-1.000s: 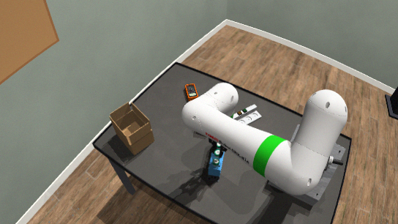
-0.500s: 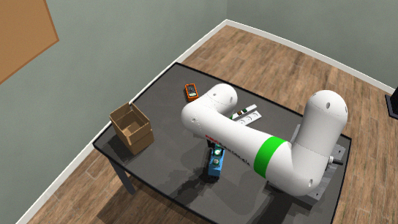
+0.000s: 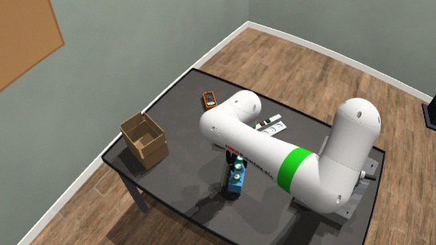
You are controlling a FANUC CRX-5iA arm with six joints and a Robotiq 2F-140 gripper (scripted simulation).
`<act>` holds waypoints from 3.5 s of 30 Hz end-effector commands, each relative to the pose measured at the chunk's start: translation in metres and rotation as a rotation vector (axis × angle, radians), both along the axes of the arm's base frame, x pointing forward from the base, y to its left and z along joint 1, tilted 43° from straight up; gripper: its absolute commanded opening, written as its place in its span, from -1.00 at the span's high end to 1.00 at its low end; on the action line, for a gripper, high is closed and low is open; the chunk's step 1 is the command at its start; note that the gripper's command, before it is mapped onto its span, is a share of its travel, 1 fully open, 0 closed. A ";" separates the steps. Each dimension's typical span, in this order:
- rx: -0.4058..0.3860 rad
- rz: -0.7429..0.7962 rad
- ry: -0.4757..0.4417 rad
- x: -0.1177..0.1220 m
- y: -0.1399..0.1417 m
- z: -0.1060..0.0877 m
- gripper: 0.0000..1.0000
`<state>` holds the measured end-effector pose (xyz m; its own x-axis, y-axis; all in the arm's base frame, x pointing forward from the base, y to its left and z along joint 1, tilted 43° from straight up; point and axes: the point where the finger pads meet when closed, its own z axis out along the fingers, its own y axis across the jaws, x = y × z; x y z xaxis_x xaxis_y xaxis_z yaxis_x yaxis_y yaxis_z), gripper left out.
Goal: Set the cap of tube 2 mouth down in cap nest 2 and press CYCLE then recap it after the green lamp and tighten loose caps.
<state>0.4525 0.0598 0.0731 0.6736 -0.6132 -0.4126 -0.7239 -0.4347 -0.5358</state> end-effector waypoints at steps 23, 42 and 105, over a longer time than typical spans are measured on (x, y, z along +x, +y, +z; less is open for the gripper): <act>0.104 -0.506 0.450 0.000 -0.001 0.000 0.18; 0.156 -0.772 0.689 0.000 -0.001 0.000 0.41; 0.082 -0.402 0.357 0.000 -0.001 0.001 0.18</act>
